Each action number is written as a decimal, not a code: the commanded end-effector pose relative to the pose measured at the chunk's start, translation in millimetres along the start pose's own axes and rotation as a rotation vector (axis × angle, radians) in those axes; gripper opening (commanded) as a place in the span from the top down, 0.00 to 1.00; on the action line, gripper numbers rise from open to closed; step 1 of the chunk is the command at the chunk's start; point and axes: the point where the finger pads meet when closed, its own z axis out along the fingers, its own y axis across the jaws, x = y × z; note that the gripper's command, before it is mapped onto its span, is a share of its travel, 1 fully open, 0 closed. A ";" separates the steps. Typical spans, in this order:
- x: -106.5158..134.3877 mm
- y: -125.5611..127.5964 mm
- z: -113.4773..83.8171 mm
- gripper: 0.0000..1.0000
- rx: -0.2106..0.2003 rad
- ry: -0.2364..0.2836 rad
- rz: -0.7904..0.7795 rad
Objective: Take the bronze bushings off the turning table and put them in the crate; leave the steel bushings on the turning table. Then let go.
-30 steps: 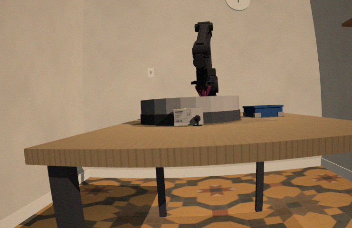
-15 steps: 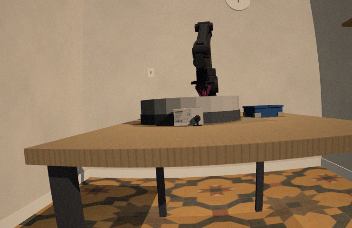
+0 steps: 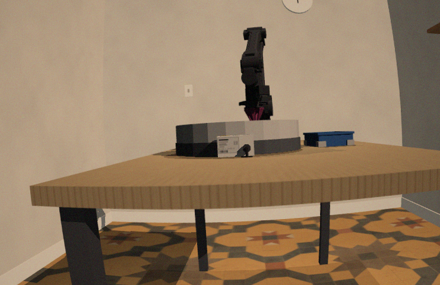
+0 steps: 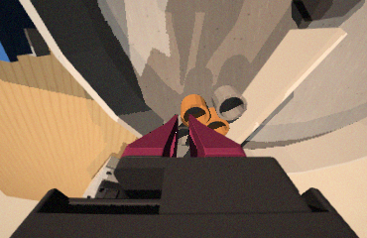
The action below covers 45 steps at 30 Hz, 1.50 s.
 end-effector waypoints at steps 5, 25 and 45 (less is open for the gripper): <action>2.6 -2.3 -4.6 0.88 0.002 -0.007 -0.002; 2.6 -2.3 -4.7 0.88 0.002 -0.007 -0.002; -1.0 -4.7 6.5 0.88 0.001 -0.006 -0.001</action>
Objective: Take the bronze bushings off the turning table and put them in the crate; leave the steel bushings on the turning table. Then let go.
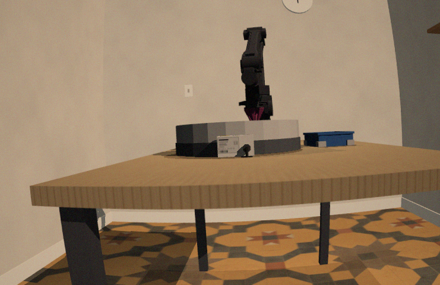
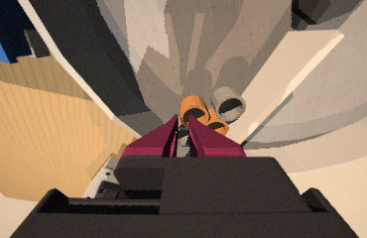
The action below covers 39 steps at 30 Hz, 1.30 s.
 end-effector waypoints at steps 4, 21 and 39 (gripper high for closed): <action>-0.9 -4.3 11.0 0.88 -0.002 -0.001 -0.002; 0.7 -3.4 9.7 0.88 -0.004 0.003 -0.002; 0.7 -3.4 9.7 0.88 -0.004 0.003 -0.002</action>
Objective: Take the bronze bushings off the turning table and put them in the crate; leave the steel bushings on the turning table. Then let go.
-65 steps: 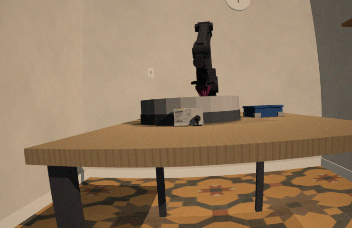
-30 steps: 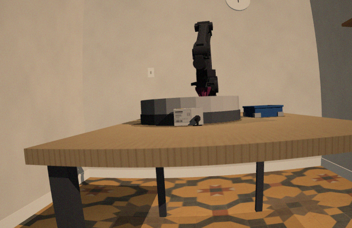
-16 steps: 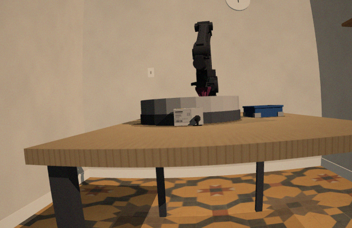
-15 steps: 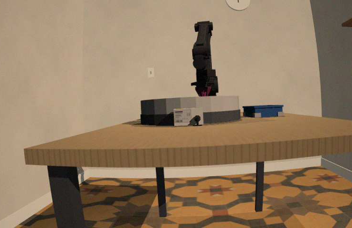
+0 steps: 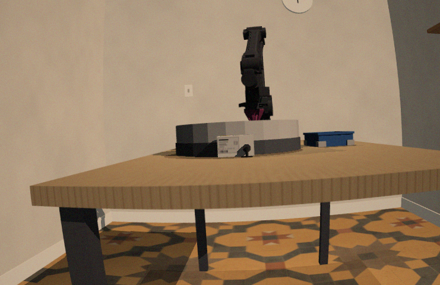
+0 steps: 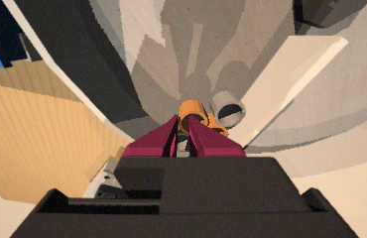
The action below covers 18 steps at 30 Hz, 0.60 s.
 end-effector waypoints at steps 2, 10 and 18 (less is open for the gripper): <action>3.4 -1.8 4.5 0.88 -0.004 0.003 -0.002; 2.4 -2.6 8.1 0.88 -0.002 0.000 -0.002; 3.8 -1.8 8.1 0.88 -0.005 0.005 -0.002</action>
